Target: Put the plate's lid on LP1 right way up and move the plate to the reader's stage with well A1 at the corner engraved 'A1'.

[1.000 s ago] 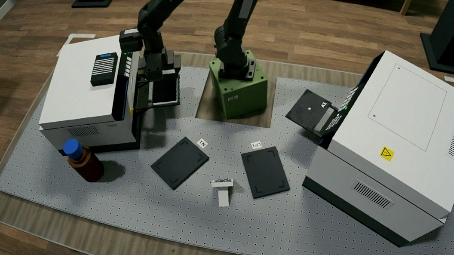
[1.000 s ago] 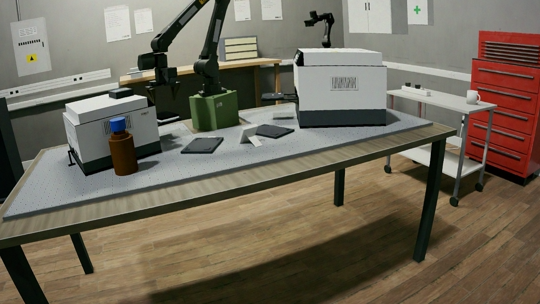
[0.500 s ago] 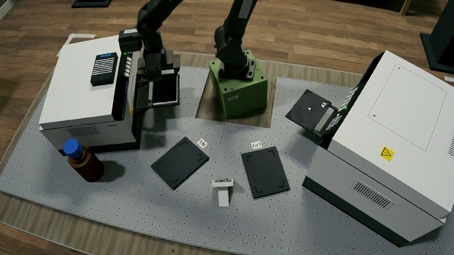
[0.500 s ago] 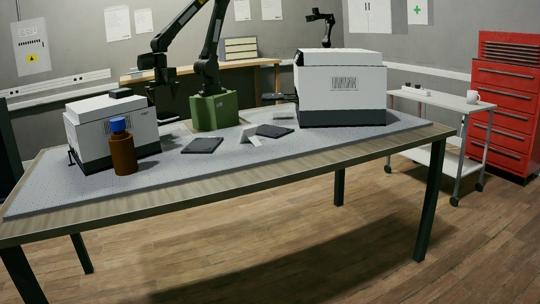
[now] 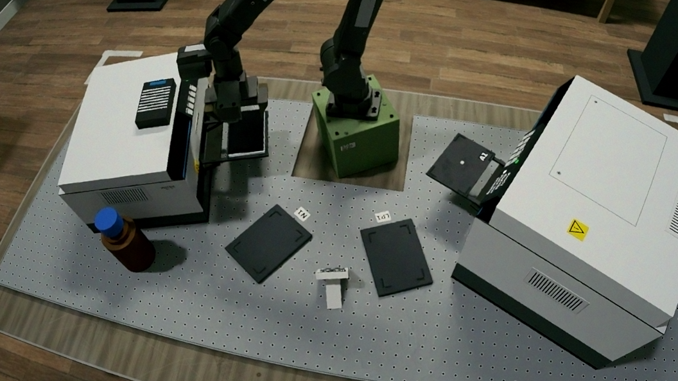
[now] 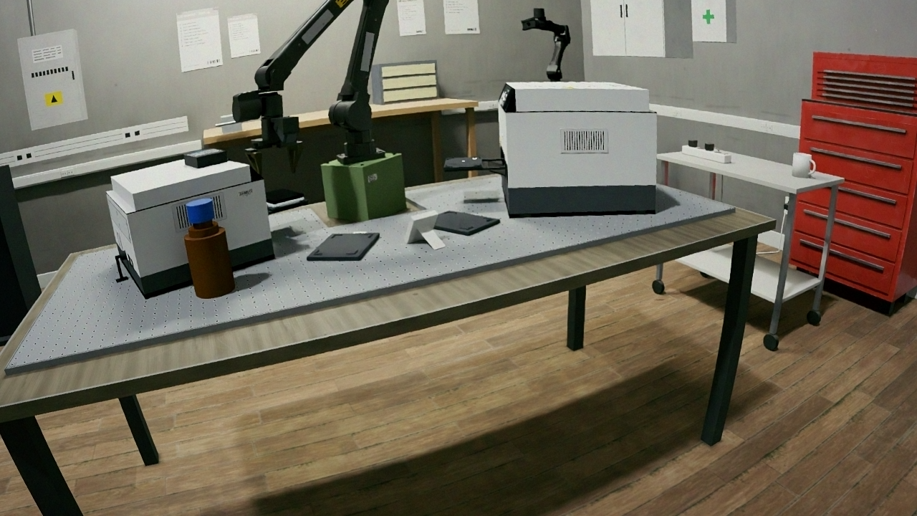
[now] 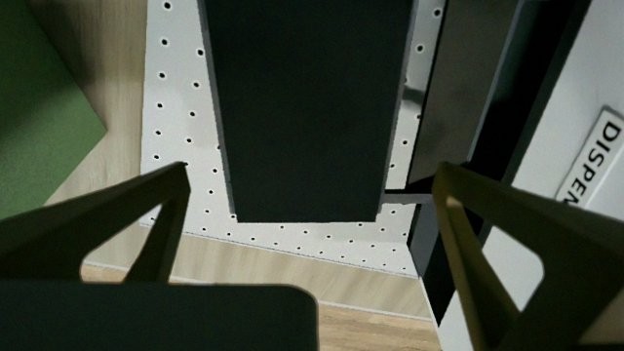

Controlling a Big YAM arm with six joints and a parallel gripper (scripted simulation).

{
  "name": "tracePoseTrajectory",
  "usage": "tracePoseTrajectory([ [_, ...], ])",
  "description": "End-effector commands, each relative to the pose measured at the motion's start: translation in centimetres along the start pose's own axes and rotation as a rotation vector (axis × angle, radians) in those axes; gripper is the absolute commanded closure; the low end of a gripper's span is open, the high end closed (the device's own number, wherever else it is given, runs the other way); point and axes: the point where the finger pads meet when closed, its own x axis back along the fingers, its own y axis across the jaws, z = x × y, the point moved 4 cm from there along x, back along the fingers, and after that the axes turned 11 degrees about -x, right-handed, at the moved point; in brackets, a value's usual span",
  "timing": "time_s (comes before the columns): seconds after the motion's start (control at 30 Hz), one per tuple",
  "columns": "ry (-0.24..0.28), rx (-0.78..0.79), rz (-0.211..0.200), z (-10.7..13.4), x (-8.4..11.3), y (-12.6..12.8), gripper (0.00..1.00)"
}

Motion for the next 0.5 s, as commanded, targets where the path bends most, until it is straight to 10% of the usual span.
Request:
tracePoseTrajectory([
  [0.0,-0.001,-0.001,-0.001,0.3,0.0,0.2,0.00],
  [0.47,-0.009,0.006,0.029,-0.4,0.5,-1.6,0.00],
])
